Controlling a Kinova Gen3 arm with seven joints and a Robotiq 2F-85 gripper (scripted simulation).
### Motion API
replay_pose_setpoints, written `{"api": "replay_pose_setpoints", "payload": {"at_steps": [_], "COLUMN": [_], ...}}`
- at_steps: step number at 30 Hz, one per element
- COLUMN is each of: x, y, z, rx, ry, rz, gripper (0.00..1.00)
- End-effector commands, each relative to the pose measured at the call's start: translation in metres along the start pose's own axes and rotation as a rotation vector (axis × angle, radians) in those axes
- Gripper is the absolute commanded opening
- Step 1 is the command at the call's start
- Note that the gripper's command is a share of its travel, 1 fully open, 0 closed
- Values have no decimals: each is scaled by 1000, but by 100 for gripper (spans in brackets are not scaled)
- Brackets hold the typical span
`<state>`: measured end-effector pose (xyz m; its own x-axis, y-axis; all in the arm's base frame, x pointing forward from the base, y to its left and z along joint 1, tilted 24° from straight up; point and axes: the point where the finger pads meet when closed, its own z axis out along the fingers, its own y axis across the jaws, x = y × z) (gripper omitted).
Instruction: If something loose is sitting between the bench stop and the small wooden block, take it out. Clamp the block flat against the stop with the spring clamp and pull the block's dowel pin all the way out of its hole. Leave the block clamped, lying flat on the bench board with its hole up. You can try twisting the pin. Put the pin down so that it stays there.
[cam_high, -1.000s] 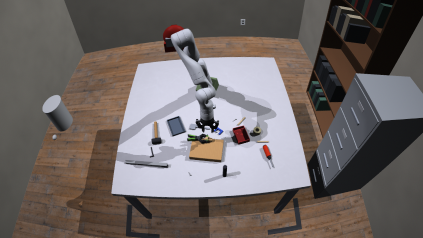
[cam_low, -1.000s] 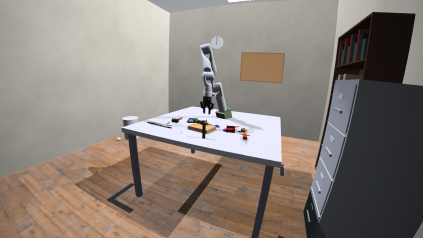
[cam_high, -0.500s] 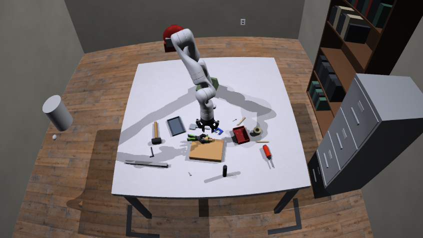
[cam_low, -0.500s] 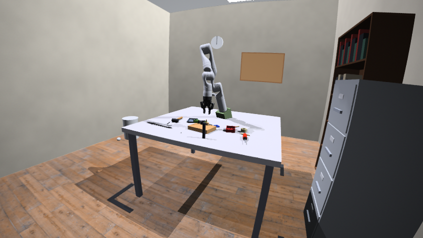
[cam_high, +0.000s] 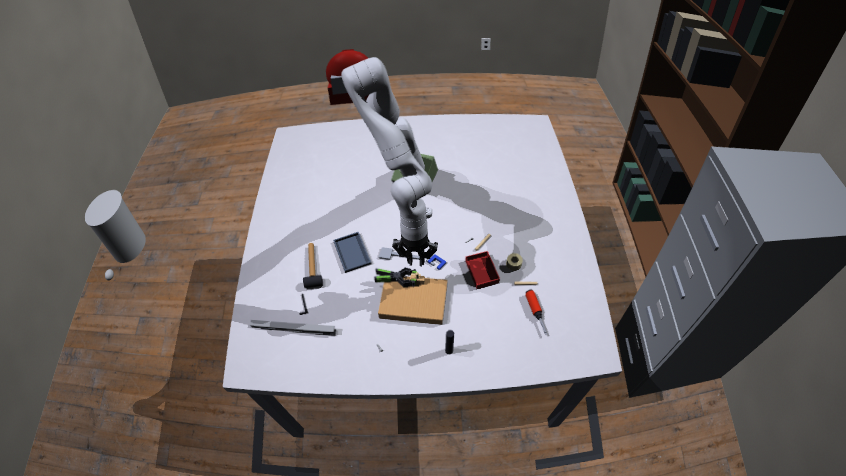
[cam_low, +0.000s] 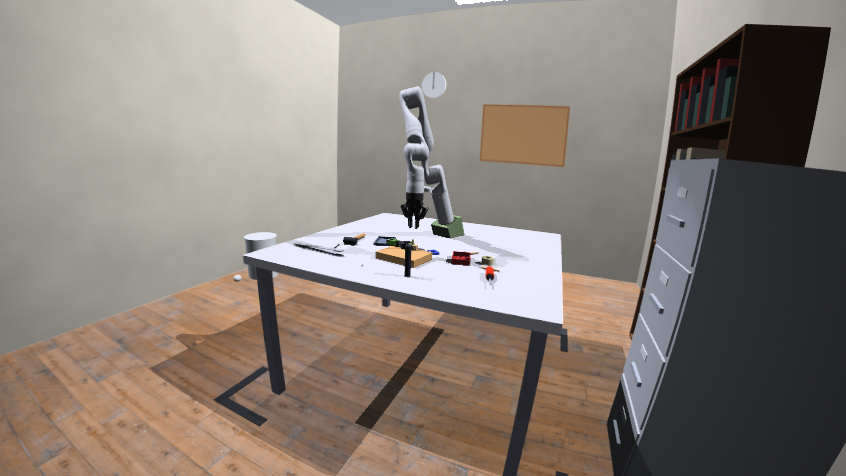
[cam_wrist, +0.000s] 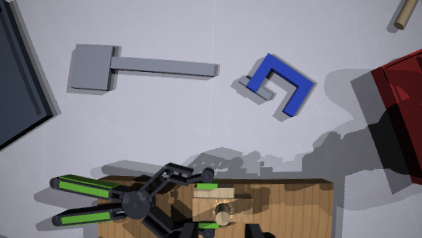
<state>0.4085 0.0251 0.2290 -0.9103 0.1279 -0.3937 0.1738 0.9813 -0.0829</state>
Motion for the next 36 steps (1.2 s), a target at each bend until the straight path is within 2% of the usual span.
{"api": "replay_pose_setpoints", "payload": {"at_steps": [1,36], "x": [0,0], "y": [0,0], "z": [0,3], "rx": [-1,-1], "ry": [-1,-1], "rz": [0,0], "gripper": [34,34]}}
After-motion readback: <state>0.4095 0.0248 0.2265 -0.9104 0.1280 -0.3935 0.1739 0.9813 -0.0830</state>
